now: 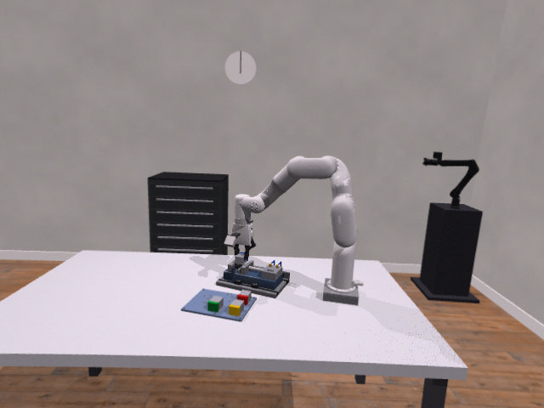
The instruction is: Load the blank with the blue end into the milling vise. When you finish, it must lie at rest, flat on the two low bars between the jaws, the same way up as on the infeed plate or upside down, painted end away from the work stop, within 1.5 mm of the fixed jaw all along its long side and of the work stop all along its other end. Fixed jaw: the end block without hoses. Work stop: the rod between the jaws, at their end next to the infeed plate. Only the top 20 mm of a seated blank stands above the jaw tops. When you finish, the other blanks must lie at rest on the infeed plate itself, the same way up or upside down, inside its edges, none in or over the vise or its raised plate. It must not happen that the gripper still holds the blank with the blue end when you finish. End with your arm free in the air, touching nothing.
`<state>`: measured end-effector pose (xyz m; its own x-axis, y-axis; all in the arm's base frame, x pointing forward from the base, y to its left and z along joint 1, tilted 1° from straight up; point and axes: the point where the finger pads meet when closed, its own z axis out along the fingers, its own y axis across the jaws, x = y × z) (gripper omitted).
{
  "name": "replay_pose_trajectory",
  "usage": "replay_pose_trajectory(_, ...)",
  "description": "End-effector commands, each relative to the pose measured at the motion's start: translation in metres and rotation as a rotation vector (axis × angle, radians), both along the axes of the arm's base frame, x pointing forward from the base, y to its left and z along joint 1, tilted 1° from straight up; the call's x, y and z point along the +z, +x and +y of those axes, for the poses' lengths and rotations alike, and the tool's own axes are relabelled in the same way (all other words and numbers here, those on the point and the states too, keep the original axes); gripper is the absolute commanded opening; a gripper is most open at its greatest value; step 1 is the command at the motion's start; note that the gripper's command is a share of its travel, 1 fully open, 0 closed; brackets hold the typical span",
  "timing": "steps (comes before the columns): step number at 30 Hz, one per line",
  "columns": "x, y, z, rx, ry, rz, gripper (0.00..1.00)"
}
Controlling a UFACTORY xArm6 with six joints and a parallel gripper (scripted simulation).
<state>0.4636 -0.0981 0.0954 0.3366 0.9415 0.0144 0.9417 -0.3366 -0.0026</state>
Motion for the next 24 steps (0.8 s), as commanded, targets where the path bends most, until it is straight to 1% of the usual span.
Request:
replay_pose_trajectory(1,0.0018,0.0015,-0.0003,0.000,-0.001,-0.005,0.00)
replay_pose_trajectory(24,-0.0006,0.0015,-0.0003,0.000,-0.001,-0.005,0.00)
